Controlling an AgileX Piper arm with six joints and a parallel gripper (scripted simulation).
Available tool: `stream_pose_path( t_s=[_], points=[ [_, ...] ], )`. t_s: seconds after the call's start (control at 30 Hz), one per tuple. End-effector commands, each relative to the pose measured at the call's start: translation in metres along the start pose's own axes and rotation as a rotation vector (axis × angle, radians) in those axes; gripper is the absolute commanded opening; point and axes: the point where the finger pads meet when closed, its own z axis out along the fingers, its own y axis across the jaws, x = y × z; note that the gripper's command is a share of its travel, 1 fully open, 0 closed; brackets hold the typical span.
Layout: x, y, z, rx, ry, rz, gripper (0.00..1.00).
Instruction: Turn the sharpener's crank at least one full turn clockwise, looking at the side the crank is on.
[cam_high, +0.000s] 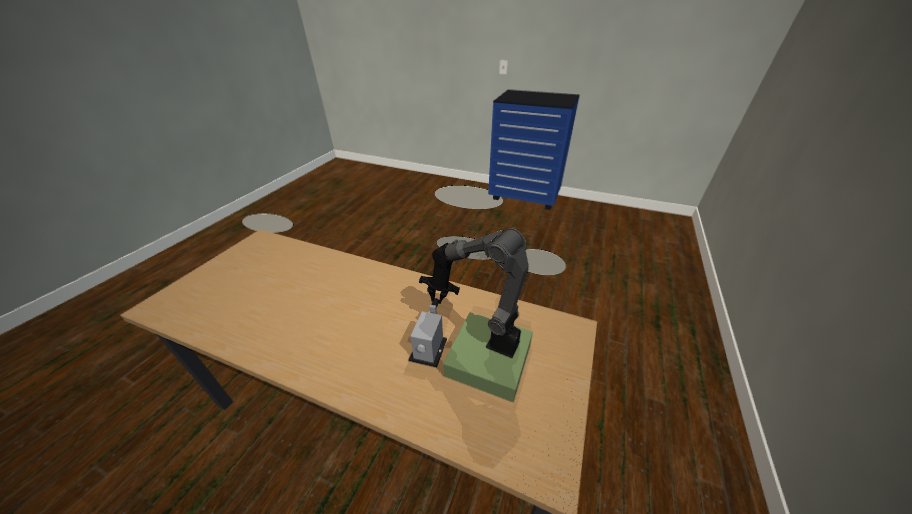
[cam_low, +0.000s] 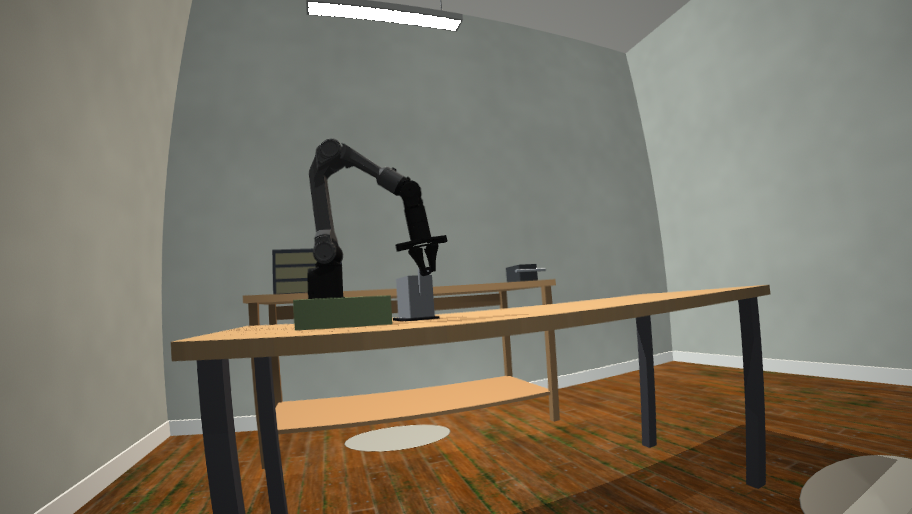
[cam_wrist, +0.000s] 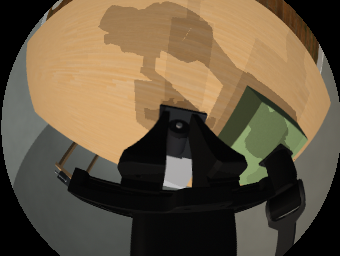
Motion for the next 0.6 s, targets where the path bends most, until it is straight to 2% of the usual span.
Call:
stream_pose_path(
  t_s=[0.0, 0.57],
  points=[
    [-0.0003, 0.0017, 0.0002, -0.002, 0.0, 0.0, 0.2],
    [-0.0002, 0.011, 0.0029, -0.003, -0.001, 0.001, 0.2]
  ],
)
